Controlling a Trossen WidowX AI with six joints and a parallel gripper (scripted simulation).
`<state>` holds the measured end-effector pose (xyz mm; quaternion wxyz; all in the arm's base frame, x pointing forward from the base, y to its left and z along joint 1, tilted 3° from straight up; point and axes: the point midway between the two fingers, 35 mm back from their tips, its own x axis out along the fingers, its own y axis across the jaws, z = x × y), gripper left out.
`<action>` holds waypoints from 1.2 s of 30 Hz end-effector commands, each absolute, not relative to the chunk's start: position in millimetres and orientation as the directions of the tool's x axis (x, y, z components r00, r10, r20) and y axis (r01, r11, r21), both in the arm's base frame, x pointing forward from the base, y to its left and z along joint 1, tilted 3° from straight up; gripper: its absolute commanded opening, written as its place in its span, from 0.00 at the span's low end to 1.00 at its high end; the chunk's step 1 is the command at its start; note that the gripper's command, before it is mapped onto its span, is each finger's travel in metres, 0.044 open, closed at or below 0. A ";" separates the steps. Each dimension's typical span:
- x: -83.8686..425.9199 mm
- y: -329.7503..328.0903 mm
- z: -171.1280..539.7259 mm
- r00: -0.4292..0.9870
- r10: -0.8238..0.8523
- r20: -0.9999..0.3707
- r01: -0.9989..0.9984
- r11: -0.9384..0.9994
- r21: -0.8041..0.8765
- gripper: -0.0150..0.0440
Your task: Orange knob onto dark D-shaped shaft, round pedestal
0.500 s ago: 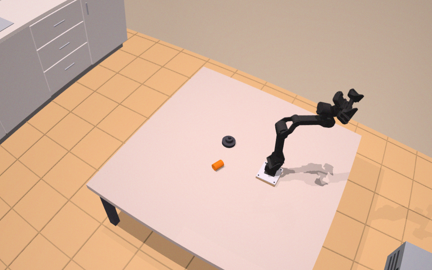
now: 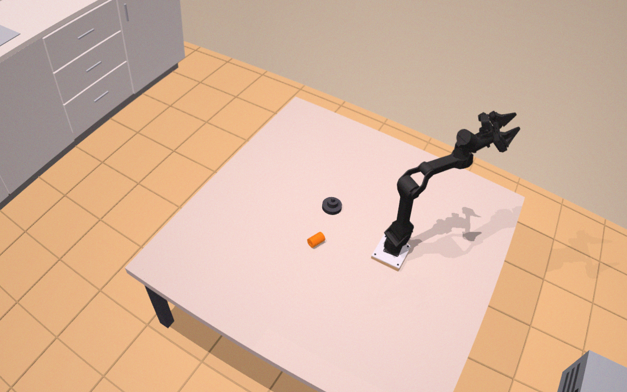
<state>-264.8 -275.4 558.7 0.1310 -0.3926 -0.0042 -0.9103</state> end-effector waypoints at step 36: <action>292.5 -374.6 295.7 0.484 -0.814 -0.320 0.583 0.573 -0.576 1.00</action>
